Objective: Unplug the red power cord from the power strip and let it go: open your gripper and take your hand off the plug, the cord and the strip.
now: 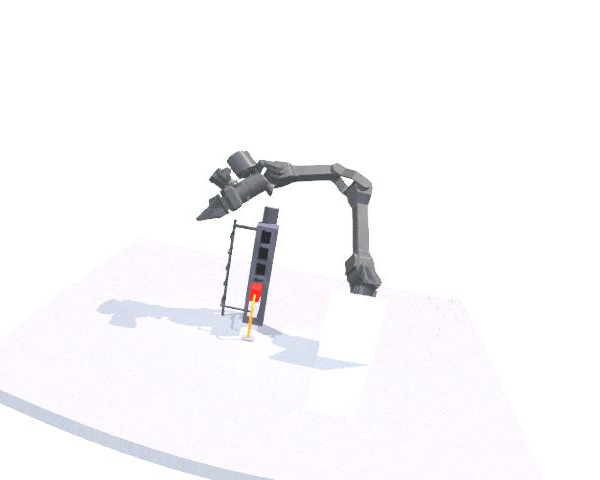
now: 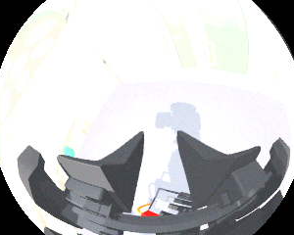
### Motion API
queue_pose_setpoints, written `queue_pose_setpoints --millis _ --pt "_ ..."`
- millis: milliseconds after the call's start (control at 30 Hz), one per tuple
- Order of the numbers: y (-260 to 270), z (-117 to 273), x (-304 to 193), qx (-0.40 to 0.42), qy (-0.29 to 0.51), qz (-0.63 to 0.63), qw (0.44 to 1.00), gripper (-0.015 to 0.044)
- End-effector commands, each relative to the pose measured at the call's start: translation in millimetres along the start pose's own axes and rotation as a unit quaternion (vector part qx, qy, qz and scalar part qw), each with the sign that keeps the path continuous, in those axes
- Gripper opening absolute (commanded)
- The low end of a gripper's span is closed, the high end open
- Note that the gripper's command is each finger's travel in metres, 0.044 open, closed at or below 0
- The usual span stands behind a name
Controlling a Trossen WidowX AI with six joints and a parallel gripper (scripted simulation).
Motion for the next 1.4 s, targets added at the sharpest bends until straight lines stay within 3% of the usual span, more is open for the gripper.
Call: queue_pose_setpoints --millis 0,233,333,467,567,1367 --pt "40 -9 -11 0.026 0.043 0.096 0.994 0.0160" --pt "72 -28 -69 0.028 0.207 0.277 0.938 0.0160" --pt "81 -32 -103 0.036 0.297 0.375 0.877 0.0160" --pt "83 -31 -148 0.056 0.420 0.502 0.754 0.0160" --pt "82 -28 -166 0.072 0.473 0.557 0.678 0.0160" --pt "63 -17 -163 0.073 0.477 0.561 0.672 0.0160"
Point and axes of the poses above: the point midway between the two fingers, 35 mm back from their tips, its own z axis back along the fingers, its own y axis across the jaws, x = y × z, the point moved 6 cm from there along z, back along the fingers, and after that the axes turned 6 degrees about -z, right-handed, at the moved point
